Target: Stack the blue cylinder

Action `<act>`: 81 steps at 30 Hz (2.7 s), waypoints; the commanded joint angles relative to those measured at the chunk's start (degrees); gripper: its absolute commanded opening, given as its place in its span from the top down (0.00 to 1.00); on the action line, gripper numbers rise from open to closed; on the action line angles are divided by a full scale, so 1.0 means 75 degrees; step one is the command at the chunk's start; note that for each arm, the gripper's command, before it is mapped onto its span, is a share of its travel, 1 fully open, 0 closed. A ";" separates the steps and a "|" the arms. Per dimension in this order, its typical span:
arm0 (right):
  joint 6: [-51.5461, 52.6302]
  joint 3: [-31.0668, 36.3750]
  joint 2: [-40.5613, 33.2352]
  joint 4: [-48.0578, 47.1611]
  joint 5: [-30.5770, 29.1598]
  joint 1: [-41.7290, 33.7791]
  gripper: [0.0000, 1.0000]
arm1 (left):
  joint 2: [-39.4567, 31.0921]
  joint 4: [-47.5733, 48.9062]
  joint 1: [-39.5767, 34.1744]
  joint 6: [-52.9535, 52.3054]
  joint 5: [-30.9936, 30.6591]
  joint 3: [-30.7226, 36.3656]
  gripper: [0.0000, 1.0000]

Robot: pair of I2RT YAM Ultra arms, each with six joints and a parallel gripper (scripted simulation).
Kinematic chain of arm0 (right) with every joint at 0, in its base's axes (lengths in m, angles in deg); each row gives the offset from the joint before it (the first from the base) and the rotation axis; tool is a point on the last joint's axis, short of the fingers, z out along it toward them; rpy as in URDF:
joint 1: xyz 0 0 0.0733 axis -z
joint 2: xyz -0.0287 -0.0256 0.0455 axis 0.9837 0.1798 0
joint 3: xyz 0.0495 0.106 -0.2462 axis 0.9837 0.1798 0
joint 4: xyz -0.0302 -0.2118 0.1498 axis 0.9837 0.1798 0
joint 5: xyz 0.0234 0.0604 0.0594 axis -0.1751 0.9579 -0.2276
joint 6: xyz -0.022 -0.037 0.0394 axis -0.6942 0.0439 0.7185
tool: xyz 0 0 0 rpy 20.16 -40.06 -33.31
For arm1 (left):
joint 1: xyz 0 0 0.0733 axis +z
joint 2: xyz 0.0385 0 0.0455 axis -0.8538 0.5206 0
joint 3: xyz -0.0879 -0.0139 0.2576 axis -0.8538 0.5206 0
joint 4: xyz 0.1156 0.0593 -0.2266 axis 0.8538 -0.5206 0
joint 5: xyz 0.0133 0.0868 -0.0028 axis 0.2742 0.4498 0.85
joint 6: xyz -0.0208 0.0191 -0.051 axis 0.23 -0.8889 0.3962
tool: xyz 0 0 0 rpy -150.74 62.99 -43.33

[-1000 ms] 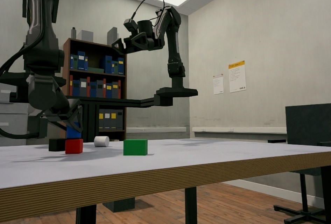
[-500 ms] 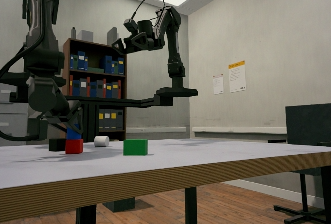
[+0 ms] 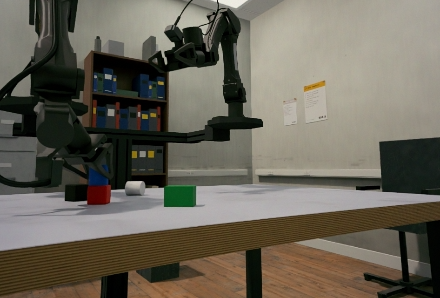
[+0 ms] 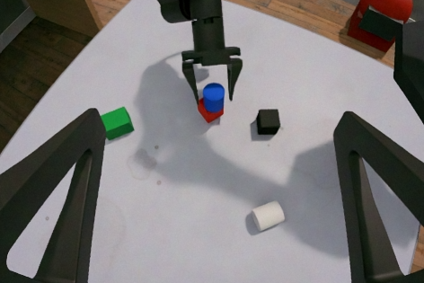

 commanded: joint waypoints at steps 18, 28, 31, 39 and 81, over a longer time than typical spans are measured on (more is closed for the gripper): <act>-0.0480 -0.0369 -0.0802 0.0869 -0.0320 0.0565 0.00 | -0.0050 0.0212 -0.0056 0.0040 0.0054 0.0081 0.00; -0.0744 -0.1743 -0.0308 0.2375 -0.0373 0.0769 0.00 | -0.0050 0.0212 -0.0056 0.0040 0.0054 0.0081 0.00; -0.0705 -0.1762 -0.0295 0.2333 -0.0368 0.0702 0.00 | -0.0050 0.0212 -0.0056 0.0040 0.0054 0.0081 0.00; -0.1040 -0.1272 -0.0666 0.1096 -0.0805 0.0597 0.00 | -0.0050 0.0212 -0.0056 0.0040 0.0054 0.0081 0.00; -0.3899 0.8267 -0.5692 -1.0261 -0.3700 -0.1379 0.00 | -0.0050 0.0212 -0.0056 0.0040 0.0054 0.0081 0.00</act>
